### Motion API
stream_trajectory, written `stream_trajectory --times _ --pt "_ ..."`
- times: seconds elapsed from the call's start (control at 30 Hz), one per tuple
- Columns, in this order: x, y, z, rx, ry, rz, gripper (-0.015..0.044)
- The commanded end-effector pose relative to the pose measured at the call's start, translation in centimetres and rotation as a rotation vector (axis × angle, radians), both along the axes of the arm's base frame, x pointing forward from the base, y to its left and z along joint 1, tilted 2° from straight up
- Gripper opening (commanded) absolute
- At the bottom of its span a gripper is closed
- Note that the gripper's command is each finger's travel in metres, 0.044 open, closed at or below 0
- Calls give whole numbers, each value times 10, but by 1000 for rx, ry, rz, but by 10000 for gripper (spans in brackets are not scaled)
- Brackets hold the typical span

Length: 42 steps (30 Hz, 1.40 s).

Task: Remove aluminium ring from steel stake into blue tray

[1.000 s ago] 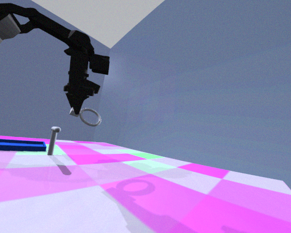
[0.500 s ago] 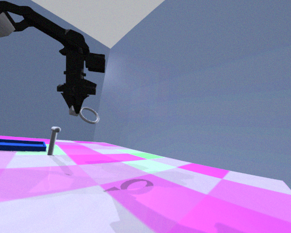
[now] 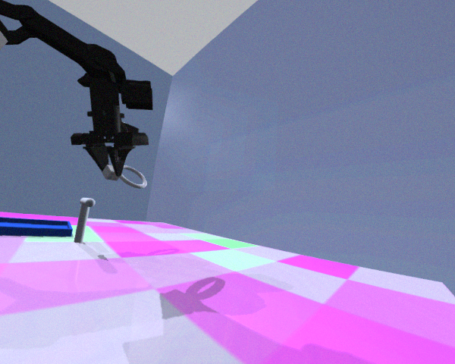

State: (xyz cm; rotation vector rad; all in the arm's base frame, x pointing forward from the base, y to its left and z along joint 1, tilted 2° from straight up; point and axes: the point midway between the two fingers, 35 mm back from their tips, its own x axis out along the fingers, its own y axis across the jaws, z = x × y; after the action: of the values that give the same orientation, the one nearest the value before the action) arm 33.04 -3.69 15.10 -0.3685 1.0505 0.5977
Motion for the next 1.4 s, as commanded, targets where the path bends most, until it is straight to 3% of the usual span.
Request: stream_trajectory --times 0.0,1.37 --pt "-4 5 0 -33 -63 90 0" --pt "-42 38 -14 -432 -535 793 0"
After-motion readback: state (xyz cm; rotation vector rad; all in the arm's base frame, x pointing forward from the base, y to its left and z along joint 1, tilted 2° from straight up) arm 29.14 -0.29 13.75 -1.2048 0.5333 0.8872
